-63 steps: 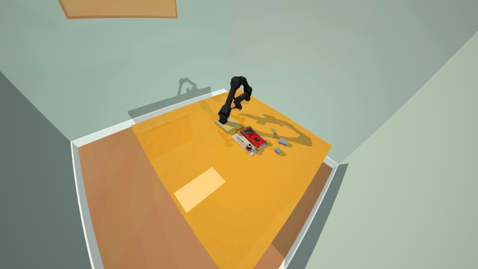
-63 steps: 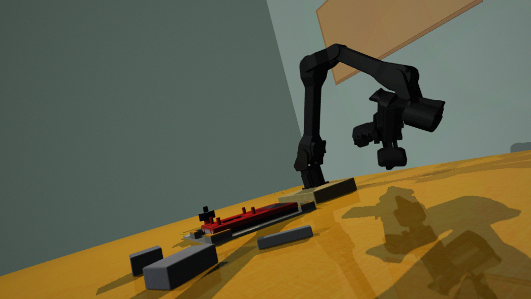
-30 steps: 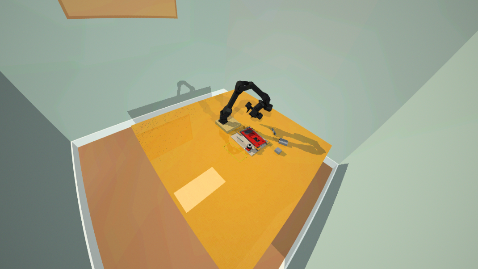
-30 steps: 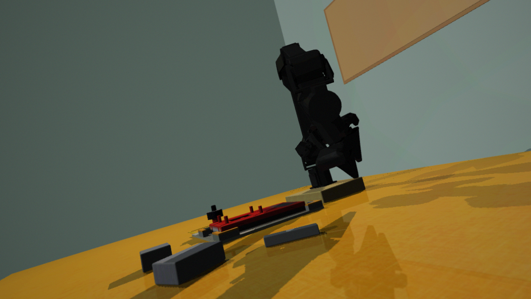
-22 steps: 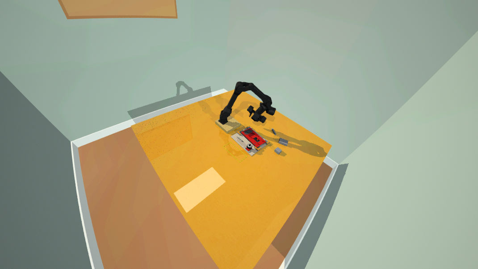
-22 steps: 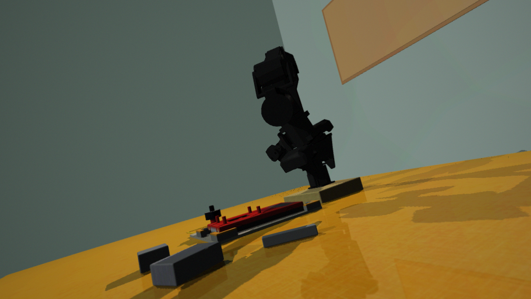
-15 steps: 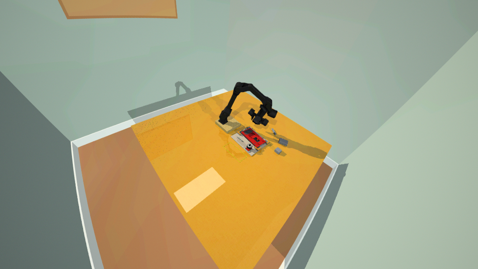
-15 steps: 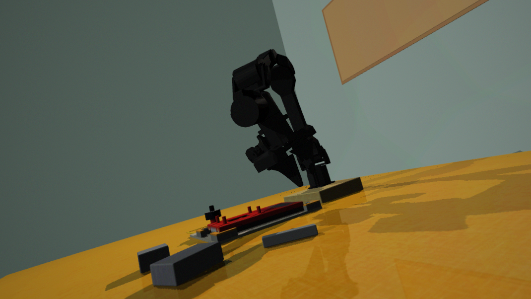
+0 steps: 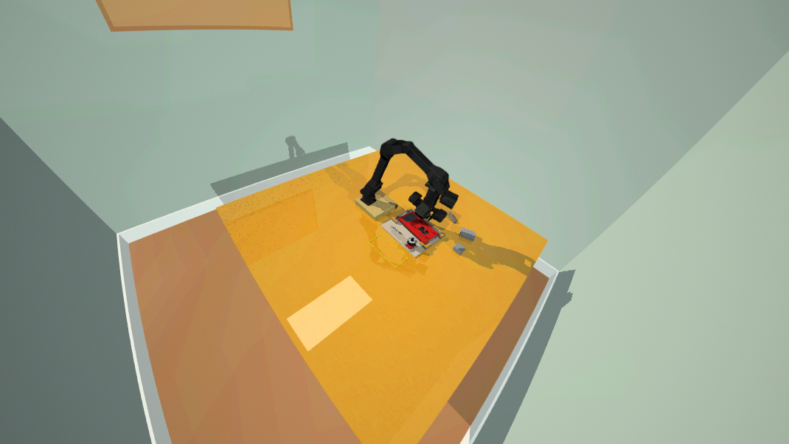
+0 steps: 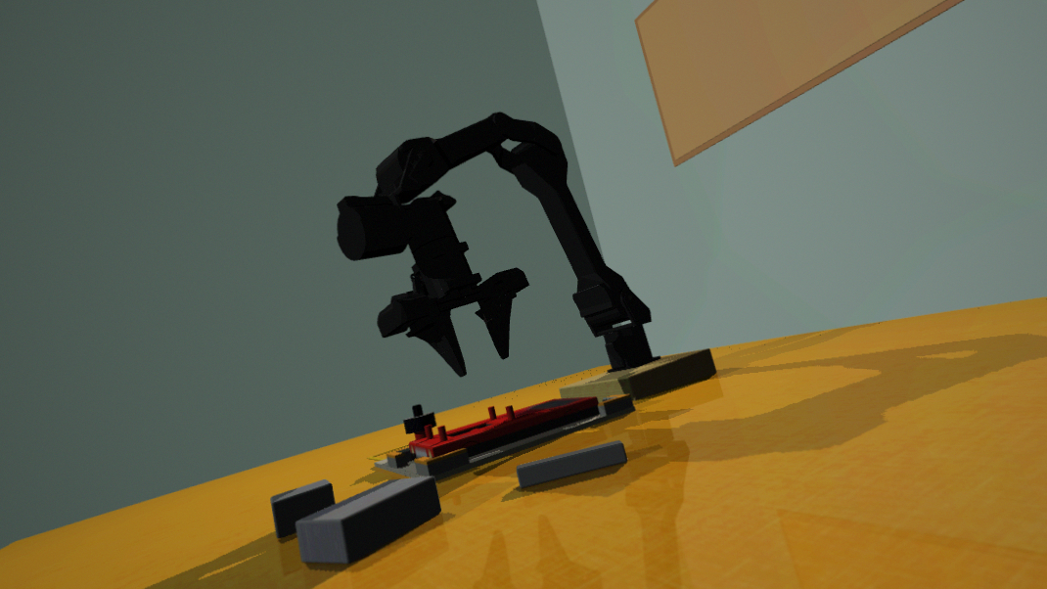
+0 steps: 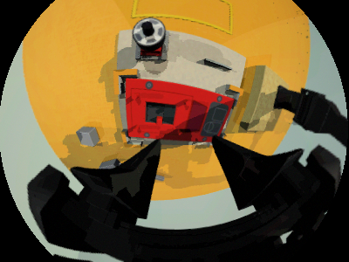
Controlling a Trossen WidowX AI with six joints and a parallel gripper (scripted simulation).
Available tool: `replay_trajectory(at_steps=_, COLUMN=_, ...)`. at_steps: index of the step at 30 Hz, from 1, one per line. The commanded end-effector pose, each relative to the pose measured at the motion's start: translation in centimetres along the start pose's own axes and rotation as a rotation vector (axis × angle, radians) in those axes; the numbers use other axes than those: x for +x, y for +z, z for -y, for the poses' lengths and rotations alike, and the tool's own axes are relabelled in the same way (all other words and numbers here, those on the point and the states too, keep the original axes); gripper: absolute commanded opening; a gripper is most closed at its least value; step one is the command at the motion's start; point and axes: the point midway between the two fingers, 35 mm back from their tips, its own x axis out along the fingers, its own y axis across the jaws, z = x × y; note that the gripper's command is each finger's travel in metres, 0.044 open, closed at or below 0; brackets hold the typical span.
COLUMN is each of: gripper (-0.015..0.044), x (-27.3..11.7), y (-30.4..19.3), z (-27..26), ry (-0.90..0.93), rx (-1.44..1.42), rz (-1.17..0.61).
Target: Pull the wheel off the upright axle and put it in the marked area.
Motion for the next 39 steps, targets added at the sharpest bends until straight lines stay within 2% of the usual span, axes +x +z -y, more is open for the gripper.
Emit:
replay_trajectory(at_steps=1, gripper=0.0300, x=-1.2, y=3.3, z=-1.1, ry=0.049, rx=0.035, rz=0.027)
replay_trajectory(at_steps=10, gripper=0.0300, x=-3.9, y=11.9, z=-1.9, ry=0.130, rx=0.137, rz=0.108)
replay_trajectory(at_steps=21, gripper=0.0300, x=-3.5, y=12.3, z=-2.6, ry=0.131, rx=0.139, rz=0.109)
replay_trajectory(at_steps=39, gripper=0.0300, x=3.4, y=13.1, z=-3.2, ry=0.131, rx=0.139, rz=0.109)
